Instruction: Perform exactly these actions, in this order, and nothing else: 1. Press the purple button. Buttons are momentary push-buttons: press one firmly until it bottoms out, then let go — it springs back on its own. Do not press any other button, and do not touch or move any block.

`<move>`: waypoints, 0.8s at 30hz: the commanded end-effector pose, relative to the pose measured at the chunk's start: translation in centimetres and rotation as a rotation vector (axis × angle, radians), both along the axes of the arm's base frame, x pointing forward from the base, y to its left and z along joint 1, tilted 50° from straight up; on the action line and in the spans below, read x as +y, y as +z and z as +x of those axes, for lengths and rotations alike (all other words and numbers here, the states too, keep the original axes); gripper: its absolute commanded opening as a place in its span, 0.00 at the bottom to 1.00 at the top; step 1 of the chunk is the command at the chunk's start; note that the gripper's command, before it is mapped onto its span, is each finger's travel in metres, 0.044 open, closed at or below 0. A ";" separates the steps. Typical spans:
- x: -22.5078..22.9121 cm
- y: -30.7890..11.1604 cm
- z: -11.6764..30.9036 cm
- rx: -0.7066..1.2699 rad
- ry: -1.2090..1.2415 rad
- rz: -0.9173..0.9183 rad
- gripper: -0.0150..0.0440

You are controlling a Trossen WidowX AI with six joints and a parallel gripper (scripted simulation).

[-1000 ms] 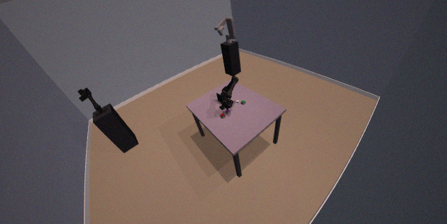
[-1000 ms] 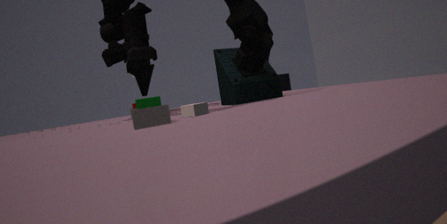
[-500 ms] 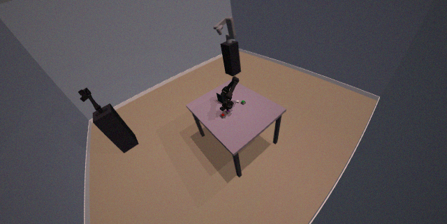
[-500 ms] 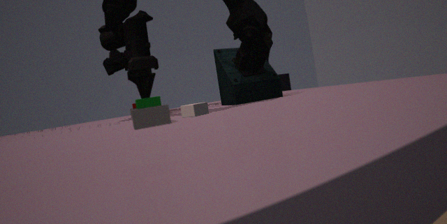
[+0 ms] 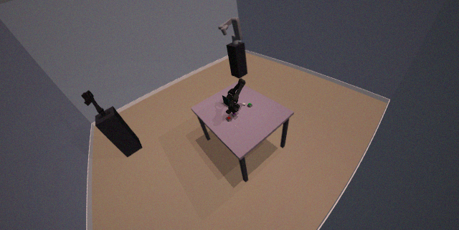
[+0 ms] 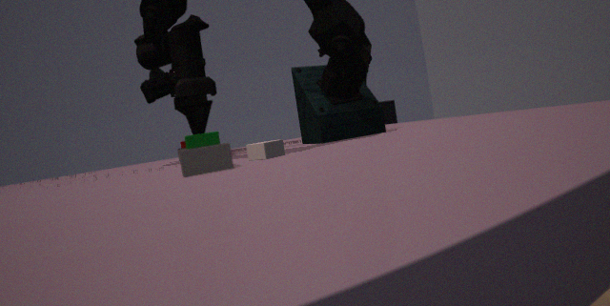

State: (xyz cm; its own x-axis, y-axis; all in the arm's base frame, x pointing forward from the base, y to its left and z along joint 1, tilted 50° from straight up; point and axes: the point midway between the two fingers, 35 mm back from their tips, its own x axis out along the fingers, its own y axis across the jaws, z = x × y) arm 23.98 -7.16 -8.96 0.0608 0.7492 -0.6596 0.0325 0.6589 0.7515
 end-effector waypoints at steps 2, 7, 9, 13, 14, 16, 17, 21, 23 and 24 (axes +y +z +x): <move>-1.7 1.5 -0.1 0.001 -0.003 0.001 0.29; -2.6 2.3 -0.2 0.002 -0.004 0.002 0.29; -2.3 3.3 0.4 0.003 -0.005 -0.002 0.38; 0.0 9.4 3.0 0.007 -0.012 -0.020 0.56; 0.7 11.0 3.5 0.008 -0.013 -0.023 0.60; 2.2 13.8 4.0 0.008 -0.014 -0.025 0.69; 3.1 15.3 4.2 0.007 -0.015 -0.025 0.73; 6.9 21.2 3.9 0.005 -0.014 -0.018 0.91; 8.8 24.0 3.2 0.005 -0.012 -0.010 0.93; 9.8 25.3 2.7 0.005 -0.011 -0.005 0.93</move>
